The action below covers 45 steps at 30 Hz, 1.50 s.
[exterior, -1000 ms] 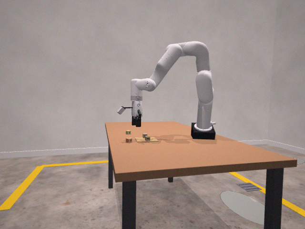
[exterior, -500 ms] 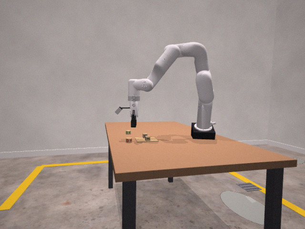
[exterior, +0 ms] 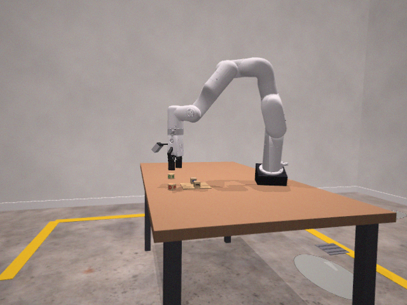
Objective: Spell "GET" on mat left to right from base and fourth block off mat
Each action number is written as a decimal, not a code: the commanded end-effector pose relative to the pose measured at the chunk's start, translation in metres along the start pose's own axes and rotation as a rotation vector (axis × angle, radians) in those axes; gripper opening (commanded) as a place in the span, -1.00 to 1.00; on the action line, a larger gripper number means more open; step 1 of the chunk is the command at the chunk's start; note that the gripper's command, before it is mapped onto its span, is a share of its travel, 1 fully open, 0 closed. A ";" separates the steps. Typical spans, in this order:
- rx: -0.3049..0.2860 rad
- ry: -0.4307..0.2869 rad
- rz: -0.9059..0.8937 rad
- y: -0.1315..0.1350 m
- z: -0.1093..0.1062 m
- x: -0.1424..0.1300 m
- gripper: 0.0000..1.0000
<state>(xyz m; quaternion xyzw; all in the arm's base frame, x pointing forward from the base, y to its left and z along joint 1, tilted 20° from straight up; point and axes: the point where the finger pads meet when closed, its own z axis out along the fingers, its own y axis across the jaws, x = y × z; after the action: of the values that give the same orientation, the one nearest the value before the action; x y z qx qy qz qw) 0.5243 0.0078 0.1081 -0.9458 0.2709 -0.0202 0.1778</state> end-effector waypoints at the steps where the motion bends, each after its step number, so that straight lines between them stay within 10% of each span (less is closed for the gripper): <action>1: -0.014 0.003 0.139 -0.005 -0.001 0.007 1.00; 15: -0.016 0.005 0.264 -0.008 0.001 0.012 1.00; 16: -0.016 0.005 0.264 -0.008 0.001 0.012 0.37; 45: -0.016 0.005 0.264 -0.008 0.001 0.012 0.37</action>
<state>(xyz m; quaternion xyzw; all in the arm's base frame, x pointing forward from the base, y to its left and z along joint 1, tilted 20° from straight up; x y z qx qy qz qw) 0.5373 0.0094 0.1079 -0.9035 0.3932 0.0053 0.1705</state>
